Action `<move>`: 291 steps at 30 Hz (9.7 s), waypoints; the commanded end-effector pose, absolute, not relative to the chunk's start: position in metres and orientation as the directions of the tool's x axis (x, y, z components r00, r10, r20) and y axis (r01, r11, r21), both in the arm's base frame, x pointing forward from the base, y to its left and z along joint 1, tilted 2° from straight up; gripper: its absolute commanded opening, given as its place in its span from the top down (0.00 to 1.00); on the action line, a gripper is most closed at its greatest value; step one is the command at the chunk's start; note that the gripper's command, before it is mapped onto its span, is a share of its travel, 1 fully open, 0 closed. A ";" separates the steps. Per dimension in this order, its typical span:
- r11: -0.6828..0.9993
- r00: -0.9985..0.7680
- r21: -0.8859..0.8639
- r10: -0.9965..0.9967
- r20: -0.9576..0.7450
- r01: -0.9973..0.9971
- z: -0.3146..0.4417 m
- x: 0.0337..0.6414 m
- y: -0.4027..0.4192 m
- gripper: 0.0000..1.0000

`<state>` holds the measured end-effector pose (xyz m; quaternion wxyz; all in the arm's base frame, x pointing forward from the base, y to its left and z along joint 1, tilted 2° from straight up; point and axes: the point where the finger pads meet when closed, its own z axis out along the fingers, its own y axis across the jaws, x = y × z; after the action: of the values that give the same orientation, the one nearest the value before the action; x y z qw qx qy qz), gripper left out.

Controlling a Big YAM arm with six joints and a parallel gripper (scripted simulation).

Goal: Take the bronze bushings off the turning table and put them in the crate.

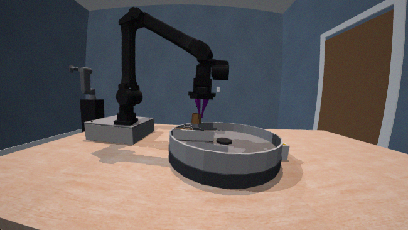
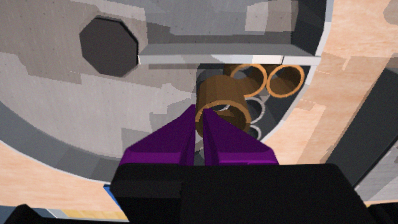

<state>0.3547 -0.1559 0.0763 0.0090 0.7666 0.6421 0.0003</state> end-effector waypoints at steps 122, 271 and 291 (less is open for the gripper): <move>-0.180 0.180 0.066 0.984 0.006 0.981 0.097 0.556 0.157 1.00; -0.167 0.167 0.052 0.986 -0.002 0.985 0.015 0.542 0.147 1.00; -0.167 0.168 0.037 0.986 -0.009 0.985 -0.023 0.540 0.146 1.00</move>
<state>0.5369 0.1463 -0.0217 0.0134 0.7672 0.6413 0.0035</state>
